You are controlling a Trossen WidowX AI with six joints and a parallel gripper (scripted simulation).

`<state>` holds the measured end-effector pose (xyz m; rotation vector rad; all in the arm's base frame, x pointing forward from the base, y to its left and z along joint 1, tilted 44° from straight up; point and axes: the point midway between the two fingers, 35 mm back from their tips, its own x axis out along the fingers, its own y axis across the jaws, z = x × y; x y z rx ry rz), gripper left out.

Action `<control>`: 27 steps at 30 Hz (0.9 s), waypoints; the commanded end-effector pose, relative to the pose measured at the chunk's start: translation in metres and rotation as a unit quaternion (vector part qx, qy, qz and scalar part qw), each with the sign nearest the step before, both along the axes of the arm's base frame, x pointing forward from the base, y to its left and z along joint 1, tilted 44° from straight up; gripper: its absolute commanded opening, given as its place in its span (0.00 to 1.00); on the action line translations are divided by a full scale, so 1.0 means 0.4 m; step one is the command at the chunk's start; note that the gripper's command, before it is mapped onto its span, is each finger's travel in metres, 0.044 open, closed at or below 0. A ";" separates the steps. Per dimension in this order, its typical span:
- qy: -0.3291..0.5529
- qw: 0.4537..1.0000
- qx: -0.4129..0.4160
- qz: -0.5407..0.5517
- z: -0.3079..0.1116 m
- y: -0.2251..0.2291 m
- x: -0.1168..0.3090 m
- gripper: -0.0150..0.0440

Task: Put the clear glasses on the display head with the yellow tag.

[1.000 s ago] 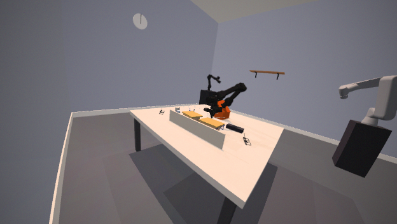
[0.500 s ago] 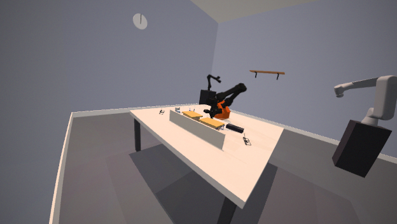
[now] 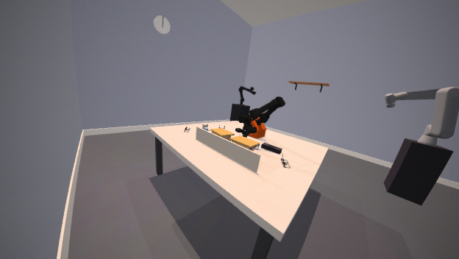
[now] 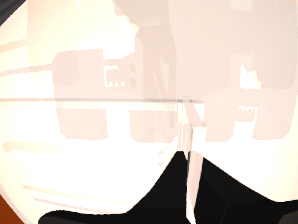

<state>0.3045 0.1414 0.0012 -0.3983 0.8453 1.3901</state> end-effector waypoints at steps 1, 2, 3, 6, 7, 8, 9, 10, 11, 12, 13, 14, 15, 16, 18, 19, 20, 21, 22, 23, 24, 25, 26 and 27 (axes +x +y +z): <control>0.005 1.000 0.002 0.000 -0.010 0.009 -0.009 0.25; 0.005 1.000 0.003 0.000 -0.012 0.011 -0.010 0.25; 0.005 1.000 0.003 0.000 -0.013 0.012 -0.010 0.25; 0.005 1.000 0.003 0.000 -0.018 0.018 -0.012 0.25; 0.006 1.000 0.003 0.000 -0.019 0.019 -0.013 0.25; 0.006 1.000 0.003 0.000 -0.021 0.021 -0.013 0.25; 0.006 1.000 0.003 0.000 -0.022 0.023 -0.014 0.25; 0.006 1.000 0.004 0.000 -0.024 0.024 -0.014 0.25; 0.006 1.000 0.004 0.000 -0.025 0.026 -0.015 0.25; 0.006 1.000 0.004 0.000 -0.026 0.027 -0.015 0.25; 0.006 1.000 0.004 0.000 -0.026 0.027 -0.015 0.25; 0.006 1.000 0.004 0.000 -0.026 0.027 -0.015 0.25; 0.001 1.000 0.002 0.000 -0.021 0.023 -0.007 0.30; 0.001 1.000 0.002 0.000 -0.021 0.023 -0.007 0.34; 0.001 1.000 0.002 0.000 -0.021 0.023 -0.007 0.43; 0.001 1.000 0.002 0.000 -0.021 0.023 -0.007 0.44; 0.001 1.000 0.002 0.000 -0.021 0.023 -0.007 0.44; 0.001 1.000 0.002 0.000 -0.021 0.023 -0.007 0.44; 0.001 1.000 0.002 0.000 -0.021 0.023 -0.007 0.44; 0.001 1.000 0.002 0.000 -0.021 0.023 -0.007 0.44; 0.001 1.000 0.002 0.000 -0.021 0.023 -0.007 0.44; 0.001 1.000 0.002 0.000 -0.020 0.023 -0.008 0.44; 0.001 1.000 0.002 0.000 -0.020 0.023 -0.008 0.44; 0.001 1.000 0.002 0.000 -0.020 0.022 -0.009 0.44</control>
